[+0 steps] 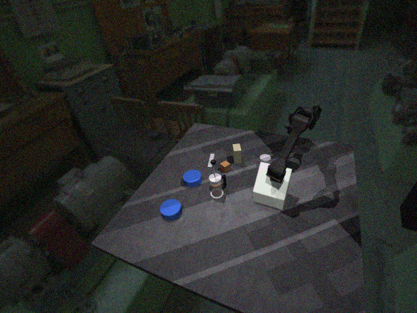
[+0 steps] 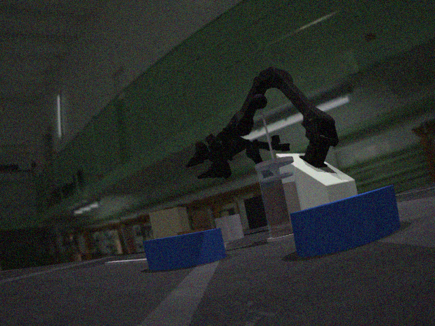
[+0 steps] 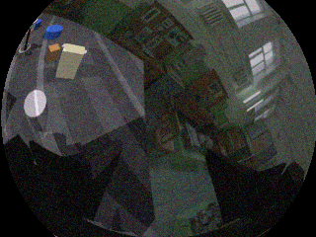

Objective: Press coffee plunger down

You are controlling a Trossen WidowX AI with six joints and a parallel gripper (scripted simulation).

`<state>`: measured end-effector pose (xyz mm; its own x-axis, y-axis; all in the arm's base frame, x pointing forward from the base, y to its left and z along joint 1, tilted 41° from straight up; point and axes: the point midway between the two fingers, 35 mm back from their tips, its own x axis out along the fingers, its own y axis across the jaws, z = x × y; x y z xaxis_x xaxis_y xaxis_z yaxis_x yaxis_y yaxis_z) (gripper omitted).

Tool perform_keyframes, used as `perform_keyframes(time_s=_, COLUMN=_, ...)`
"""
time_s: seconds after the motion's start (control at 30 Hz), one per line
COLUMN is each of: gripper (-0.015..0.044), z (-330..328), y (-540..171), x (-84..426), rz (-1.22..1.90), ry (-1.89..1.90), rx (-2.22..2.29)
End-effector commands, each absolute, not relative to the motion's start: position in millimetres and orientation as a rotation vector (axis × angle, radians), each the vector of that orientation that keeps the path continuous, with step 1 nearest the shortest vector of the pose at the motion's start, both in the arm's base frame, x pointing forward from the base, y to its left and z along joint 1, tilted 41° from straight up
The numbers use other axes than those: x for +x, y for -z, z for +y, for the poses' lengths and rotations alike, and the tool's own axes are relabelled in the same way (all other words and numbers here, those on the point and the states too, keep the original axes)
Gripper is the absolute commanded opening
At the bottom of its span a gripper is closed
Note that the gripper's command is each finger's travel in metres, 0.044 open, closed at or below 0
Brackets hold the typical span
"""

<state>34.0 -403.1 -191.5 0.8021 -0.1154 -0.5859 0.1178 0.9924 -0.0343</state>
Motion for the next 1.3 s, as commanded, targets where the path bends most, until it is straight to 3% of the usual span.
perform_keyframes(time_s=0.0, gripper=0.0426, z=-403.7, y=189.0, x=35.7, rz=0.626, ry=0.124, rx=0.005)
perform_keyframes(time_s=0.3, gripper=0.0440, z=-407.8, y=81.1, x=119.2, rz=0.562, ry=0.078, rx=0.082)
perform_keyframes(time_s=0.53, gripper=0.0440, z=-367.5, y=-16.3, x=197.4, rz=0.490, ry=0.000, rx=0.164)
perform_keyframes(time_s=0.9, gripper=0.0440, z=-234.4, y=-137.3, x=283.2, rz=0.398, ry=-0.192, rx=0.344)
perform_keyframes(time_s=1.27, gripper=0.0440, z=-65.9, y=-209.4, x=284.0, rz=0.376, ry=-0.484, rx=0.555)
